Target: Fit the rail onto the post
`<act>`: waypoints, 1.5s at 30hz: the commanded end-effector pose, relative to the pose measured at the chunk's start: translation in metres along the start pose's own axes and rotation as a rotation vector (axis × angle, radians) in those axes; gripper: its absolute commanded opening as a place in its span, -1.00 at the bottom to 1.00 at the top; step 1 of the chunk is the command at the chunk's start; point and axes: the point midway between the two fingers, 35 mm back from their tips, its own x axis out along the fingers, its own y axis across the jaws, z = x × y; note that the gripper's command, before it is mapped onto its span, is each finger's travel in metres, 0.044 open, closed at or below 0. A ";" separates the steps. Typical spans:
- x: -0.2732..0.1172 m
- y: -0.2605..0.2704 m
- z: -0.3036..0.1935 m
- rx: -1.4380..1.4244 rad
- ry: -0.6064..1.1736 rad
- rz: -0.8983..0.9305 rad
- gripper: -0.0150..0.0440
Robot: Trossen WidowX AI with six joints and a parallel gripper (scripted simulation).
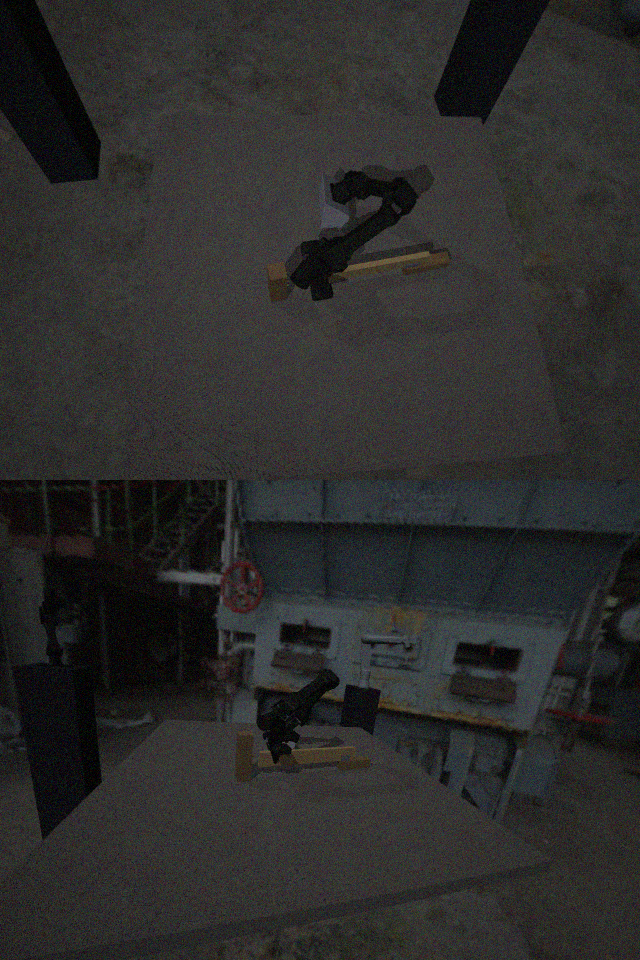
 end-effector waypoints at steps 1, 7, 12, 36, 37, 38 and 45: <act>-0.004 -0.001 -0.005 0.000 0.007 -0.011 -0.49; -0.003 -0.001 -0.006 0.000 0.007 -0.011 -0.49; -0.003 -0.001 -0.007 0.000 0.007 -0.011 -0.49; -0.004 -0.001 -0.012 0.000 0.008 -0.011 -0.49; -0.004 -0.001 -0.012 0.000 0.008 -0.011 -0.49; -0.004 -0.001 -0.013 0.000 0.008 -0.011 -0.49; -0.004 -0.001 -0.014 0.000 0.008 -0.011 -0.49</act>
